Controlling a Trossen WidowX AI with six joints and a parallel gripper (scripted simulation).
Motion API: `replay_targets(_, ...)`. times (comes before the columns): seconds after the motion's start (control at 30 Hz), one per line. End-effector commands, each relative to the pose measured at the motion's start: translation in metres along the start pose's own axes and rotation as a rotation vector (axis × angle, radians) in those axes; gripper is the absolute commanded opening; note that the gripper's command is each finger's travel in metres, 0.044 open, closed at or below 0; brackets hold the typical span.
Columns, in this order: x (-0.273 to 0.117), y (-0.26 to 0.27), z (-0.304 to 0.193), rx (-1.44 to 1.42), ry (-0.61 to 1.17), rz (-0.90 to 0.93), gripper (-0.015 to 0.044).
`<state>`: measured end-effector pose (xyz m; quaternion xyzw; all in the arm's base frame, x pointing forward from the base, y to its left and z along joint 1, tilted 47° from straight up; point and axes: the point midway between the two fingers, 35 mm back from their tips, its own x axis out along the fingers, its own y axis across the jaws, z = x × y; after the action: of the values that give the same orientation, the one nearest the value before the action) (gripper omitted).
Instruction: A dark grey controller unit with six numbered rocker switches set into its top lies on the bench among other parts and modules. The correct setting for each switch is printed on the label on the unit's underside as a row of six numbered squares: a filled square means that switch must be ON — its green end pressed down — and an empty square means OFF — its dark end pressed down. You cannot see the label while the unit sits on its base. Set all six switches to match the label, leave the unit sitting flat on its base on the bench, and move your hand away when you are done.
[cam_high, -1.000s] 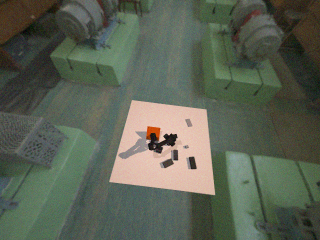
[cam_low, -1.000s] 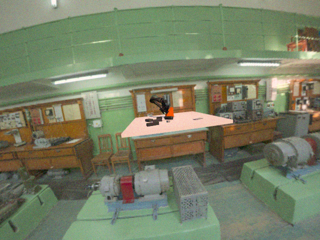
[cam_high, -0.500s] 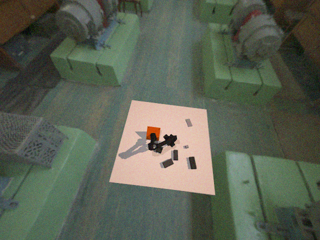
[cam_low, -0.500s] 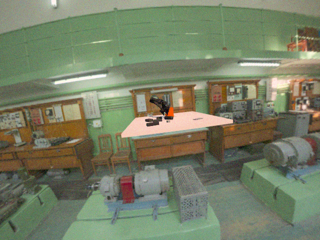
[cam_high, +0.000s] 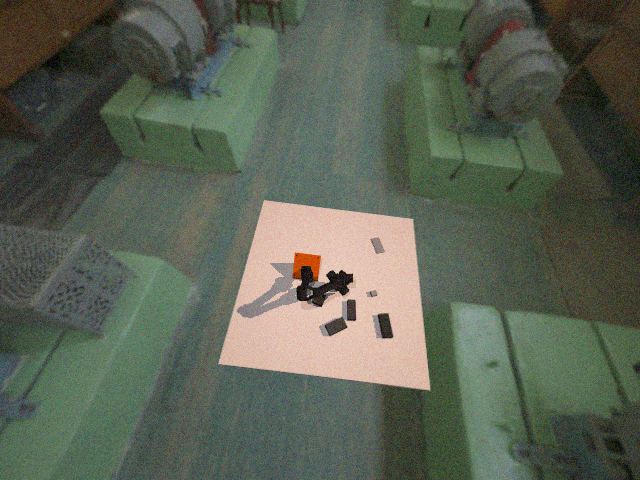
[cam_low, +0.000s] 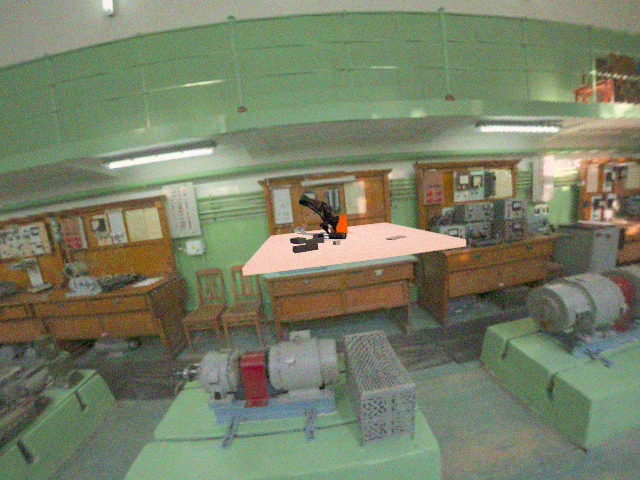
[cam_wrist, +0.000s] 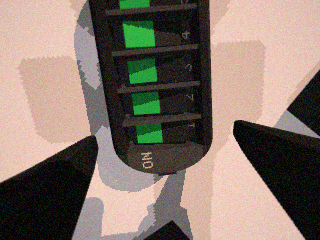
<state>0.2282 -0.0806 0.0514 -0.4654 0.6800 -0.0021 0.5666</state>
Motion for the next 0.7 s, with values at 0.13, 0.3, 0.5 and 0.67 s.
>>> replay_targets(0.13, 0.0106, 0.002, -0.005, -0.008, 0.011, -0.001, 0.0414)
replay_targets(0.3, 0.0106, 0.002, -0.005, -0.008, 0.011, -0.001, 0.0341)
replay_targets(0.5, 0.0106, 0.002, -0.005, -0.008, 0.011, -0.001, 0.0326)
replay_targets(0.67, 0.0106, 0.002, -0.005, -0.008, 0.011, -0.001, 0.0326)
